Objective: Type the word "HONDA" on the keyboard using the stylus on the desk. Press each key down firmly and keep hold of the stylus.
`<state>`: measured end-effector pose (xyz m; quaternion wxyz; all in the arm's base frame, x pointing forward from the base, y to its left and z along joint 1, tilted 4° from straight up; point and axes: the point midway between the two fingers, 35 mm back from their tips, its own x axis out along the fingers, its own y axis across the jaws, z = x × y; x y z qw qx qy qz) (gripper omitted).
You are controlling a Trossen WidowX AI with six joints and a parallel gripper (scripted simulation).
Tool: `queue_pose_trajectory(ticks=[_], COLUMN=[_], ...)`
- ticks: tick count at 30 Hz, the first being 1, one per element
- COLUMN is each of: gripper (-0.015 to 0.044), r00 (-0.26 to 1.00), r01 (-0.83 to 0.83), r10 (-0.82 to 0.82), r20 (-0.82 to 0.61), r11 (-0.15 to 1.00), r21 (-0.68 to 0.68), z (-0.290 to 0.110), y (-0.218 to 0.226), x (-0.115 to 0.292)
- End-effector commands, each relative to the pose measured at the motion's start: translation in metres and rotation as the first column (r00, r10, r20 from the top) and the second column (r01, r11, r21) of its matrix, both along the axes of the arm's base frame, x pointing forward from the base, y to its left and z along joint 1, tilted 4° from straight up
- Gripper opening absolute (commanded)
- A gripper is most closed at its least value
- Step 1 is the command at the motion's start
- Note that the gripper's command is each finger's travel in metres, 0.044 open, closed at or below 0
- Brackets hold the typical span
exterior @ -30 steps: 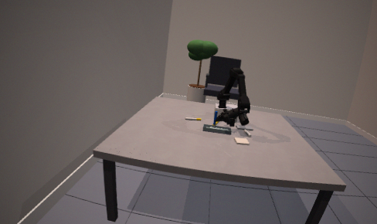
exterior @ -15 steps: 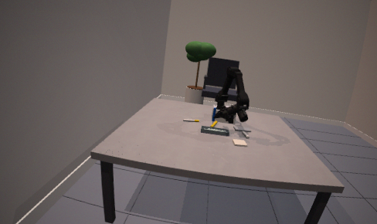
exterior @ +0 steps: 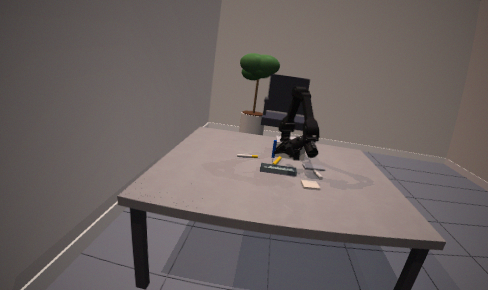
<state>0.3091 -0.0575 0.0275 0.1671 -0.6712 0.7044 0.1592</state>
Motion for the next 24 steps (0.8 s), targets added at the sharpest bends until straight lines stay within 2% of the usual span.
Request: queue_pose_trajectory(ticks=[1, 24], gripper=[0.0000, 0.0000], r00=[1.000, 1.000], r01=[0.004, 0.006], r10=[-0.004, -0.005], r20=[0.006, 0.006], r11=[1.000, 1.000], r21=[-0.010, -0.013], z=[0.006, -0.013], y=[-0.020, -0.028], x=[0.015, 0.018])
